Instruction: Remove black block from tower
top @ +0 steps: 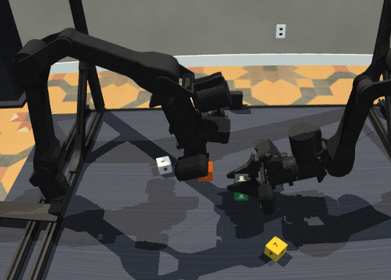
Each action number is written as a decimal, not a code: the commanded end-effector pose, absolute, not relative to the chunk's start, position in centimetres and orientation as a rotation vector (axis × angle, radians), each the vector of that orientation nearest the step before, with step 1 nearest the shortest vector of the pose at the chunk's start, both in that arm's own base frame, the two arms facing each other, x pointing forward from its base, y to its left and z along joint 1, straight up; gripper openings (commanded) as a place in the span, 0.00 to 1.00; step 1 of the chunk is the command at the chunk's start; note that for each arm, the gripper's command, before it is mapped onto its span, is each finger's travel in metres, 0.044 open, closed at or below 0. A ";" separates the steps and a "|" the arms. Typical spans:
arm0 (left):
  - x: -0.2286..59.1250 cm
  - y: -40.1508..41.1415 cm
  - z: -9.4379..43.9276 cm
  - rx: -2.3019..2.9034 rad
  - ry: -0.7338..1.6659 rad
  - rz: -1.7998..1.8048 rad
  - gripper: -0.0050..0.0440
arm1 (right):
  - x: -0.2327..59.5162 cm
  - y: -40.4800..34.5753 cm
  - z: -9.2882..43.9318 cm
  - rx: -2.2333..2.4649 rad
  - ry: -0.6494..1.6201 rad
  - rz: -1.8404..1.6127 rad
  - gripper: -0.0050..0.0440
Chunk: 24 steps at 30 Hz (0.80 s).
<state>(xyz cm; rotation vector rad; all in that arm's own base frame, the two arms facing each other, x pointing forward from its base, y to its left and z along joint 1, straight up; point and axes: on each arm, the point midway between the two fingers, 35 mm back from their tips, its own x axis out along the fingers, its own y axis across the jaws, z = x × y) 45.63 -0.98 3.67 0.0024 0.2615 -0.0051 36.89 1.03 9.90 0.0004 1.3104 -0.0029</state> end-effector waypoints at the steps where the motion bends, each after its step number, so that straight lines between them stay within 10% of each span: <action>1: 45.7 -1.0 3.7 0.001 0.262 -0.008 0.38 | 36.9 1.1 9.9 0.000 1.309 -0.001 0.10; 9: 45.7 -1.0 4.5 0.001 0.262 -0.008 0.10 | 36.9 1.1 9.9 0.000 1.309 -0.001 0.10; 24: 42.6 -1.0 4.6 0.001 0.262 -0.008 0.10 | 36.9 1.1 9.9 0.000 1.309 -0.001 0.10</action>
